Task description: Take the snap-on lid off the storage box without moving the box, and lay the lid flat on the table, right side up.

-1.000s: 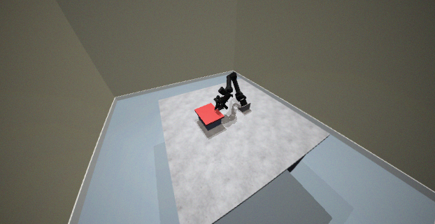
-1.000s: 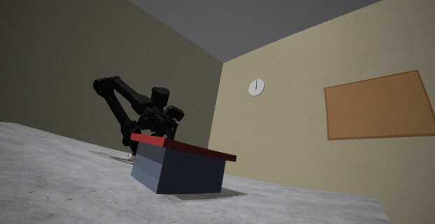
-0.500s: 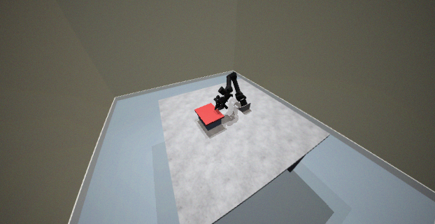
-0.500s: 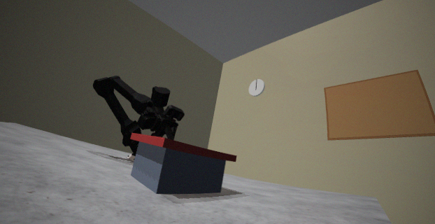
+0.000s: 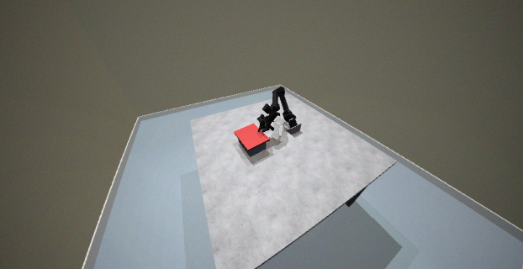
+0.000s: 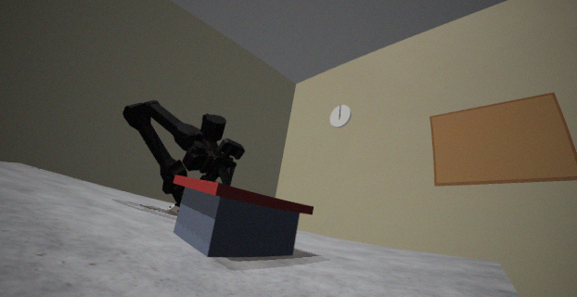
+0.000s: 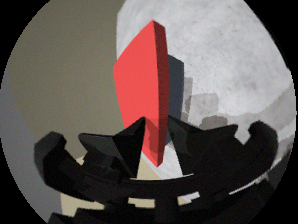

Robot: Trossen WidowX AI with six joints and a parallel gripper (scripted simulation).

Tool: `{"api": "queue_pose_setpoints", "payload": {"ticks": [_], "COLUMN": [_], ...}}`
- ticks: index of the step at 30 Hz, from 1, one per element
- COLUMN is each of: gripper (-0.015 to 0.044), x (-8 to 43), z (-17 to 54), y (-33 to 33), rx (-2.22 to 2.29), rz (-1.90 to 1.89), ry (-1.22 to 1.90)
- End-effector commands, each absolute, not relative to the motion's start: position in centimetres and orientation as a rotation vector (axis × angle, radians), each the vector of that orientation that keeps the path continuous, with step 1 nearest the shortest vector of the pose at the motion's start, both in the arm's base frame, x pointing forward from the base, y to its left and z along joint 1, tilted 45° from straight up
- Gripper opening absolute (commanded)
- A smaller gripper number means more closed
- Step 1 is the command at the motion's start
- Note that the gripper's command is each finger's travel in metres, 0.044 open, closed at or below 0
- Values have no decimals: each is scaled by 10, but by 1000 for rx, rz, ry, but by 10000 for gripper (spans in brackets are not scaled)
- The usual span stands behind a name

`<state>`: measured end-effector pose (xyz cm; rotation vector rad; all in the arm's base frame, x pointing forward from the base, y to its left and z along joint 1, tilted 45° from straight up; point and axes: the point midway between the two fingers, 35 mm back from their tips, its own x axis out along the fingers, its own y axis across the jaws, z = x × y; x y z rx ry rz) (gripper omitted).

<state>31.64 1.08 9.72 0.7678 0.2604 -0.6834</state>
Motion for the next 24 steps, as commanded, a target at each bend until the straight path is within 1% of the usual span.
{"api": "queue_pose_setpoints", "payload": {"ticks": [1, 24], "gripper": [0, 0], "x": [316, 316], "z": [99, 103], "y": [14, 17], "rx": [769, 769], "rz": [-676, -676], "ry": [257, 257]}}
